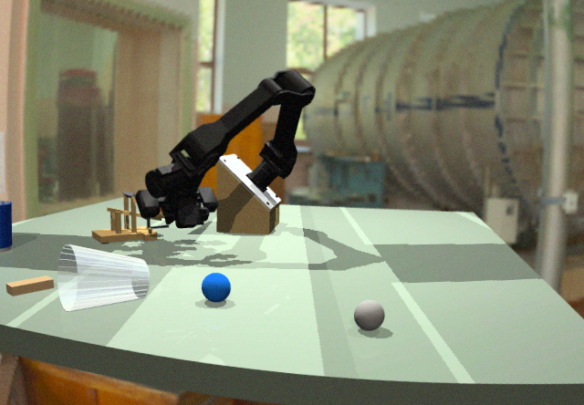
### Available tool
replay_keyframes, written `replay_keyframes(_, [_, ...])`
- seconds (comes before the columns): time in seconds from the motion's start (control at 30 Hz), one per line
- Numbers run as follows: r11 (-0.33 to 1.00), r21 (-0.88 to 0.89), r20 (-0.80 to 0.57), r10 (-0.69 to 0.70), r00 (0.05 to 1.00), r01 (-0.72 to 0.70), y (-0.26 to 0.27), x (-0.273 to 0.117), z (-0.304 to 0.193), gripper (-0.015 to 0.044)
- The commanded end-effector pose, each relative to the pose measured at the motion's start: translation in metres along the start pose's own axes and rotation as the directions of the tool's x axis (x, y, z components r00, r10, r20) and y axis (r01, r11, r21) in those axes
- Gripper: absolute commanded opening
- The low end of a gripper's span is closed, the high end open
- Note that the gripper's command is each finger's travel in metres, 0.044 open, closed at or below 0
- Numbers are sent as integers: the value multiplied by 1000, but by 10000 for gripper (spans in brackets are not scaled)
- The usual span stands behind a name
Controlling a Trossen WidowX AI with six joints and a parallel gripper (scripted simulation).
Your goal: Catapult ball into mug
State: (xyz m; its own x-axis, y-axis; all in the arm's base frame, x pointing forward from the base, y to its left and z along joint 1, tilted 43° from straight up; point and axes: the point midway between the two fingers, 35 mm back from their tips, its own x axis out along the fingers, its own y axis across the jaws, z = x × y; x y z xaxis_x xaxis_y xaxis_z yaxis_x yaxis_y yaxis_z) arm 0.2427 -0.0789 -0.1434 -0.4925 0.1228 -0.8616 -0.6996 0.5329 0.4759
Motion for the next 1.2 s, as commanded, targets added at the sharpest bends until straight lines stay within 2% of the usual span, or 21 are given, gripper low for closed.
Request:
replay_keyframes(0.0, [1000, 6, 3, 2, 1000, -2, 1, 6, 5, 0])
replay_keyframes(0.3, [1000, 5, 3, 3, 1000, -3, 2, 17, 19, 0])
replay_keyframes(0.6, [1000, 0, -1, -4, 1000, 4, 0, -105, -24, 0])
replay_keyframes(0.73, [1000, -1, -1, -4, 1000, 4, 2, -113, -28, 0])
replay_keyframes(0.77, [1000, 12, 9, -20, 1000, 20, -4, -99, -19, 26])
replay_keyframes(1.17, [934, 350, 162, -136, 977, 72, -59, -97, -31, 341])
